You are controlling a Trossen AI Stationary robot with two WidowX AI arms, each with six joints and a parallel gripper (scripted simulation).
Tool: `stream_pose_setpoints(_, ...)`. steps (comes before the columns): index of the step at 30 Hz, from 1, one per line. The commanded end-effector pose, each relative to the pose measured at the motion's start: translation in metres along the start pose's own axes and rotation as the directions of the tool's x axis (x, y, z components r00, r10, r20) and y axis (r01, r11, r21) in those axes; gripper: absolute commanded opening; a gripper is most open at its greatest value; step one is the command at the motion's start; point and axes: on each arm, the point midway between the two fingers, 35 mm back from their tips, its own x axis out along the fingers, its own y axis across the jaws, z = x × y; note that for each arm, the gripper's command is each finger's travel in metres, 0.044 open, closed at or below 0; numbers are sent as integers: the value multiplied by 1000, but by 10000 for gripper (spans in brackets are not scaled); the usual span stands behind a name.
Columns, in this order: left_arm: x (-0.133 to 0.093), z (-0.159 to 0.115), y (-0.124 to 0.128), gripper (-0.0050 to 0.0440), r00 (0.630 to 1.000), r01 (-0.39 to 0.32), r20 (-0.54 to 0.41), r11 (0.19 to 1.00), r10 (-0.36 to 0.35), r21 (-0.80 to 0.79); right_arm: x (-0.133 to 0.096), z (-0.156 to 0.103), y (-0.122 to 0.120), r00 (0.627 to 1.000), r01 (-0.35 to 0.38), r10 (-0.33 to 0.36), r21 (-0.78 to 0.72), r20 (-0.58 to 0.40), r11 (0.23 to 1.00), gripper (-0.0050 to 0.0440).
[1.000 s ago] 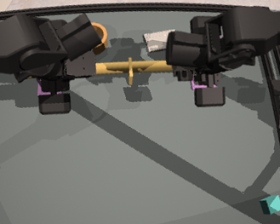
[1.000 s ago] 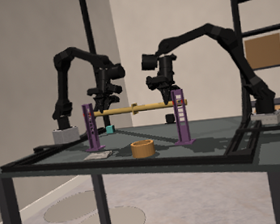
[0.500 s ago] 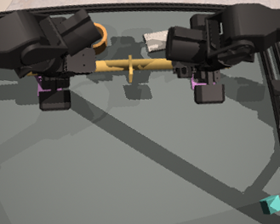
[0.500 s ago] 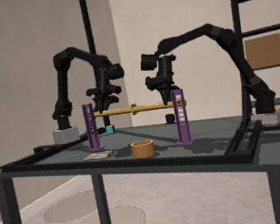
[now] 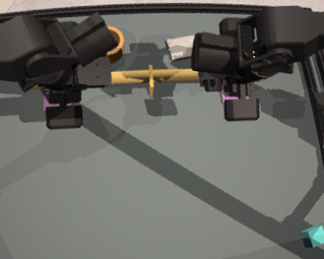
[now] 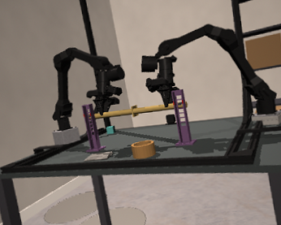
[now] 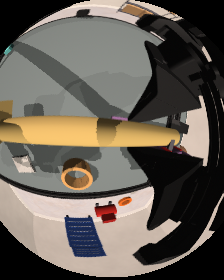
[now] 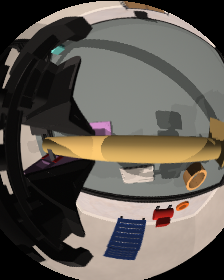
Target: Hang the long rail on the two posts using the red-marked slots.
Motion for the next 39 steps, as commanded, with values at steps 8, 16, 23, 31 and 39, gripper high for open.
stream_pose_setpoints(8, 0, 0, 0, 192, 1000, 0, 0, 1000, 0, 0, 0, 0, 0, 1000, 0, 0, 0, 0, 1000, 192)
stream_pose_setpoints(16, 0, 0, 0, 336, 1000, 0, 0, 1000, 0, 0, 0, 0, 0, 1000, 0, 0, 0, 0, 1000, 336)
stream_pose_setpoints(23, 0, 0, 0, 440, 1000, 0, 0, 1000, 0, 0, 0, 0, 0, 1000, 0, 0, 0, 0, 1000, 440)
stream_pose_setpoints(31, 0, 0, 0, 440, 1000, 0, 0, 1000, 0, 0, 0, 0, 0, 1000, 0, 0, 0, 0, 1000, 440)
stream_pose_setpoints(39, -1, 0, 0, 440, 1000, 0, 0, 1000, 0, 0, -1, 0, 0, 1000, 0, 0, 0, 0, 1000, 440)
